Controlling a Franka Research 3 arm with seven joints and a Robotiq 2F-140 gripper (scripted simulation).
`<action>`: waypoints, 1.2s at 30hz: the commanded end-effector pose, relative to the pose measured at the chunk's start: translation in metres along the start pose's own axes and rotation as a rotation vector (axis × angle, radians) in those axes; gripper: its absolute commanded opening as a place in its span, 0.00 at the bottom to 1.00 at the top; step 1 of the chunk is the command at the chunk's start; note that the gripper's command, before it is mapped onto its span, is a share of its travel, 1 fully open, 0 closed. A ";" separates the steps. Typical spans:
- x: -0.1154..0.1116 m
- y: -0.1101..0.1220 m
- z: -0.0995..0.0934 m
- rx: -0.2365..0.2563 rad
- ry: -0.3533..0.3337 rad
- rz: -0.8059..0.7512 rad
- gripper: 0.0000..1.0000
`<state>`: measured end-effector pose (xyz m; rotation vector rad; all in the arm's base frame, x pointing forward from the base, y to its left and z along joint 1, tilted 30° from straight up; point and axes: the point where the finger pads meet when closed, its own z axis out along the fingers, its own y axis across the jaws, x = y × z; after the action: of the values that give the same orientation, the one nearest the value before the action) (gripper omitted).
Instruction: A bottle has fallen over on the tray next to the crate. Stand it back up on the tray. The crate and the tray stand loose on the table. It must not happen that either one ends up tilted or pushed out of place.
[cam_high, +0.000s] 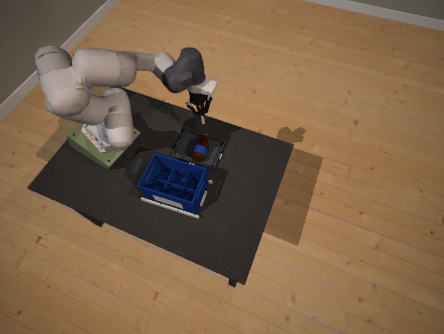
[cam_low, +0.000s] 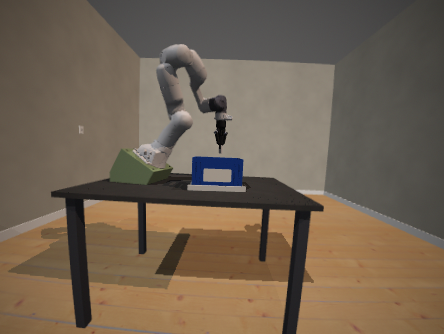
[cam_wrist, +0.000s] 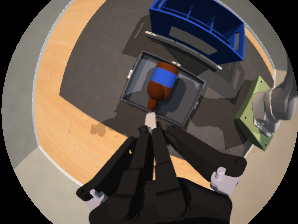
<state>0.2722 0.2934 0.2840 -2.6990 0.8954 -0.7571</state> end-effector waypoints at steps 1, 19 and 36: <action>0.004 0.001 0.004 0.000 -0.007 -0.279 0.00; 0.004 0.000 0.012 0.014 0.014 -0.841 0.38; 0.004 0.000 0.012 0.029 0.020 -1.341 0.38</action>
<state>0.2792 0.2956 0.2755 -2.9969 -0.7004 -0.9332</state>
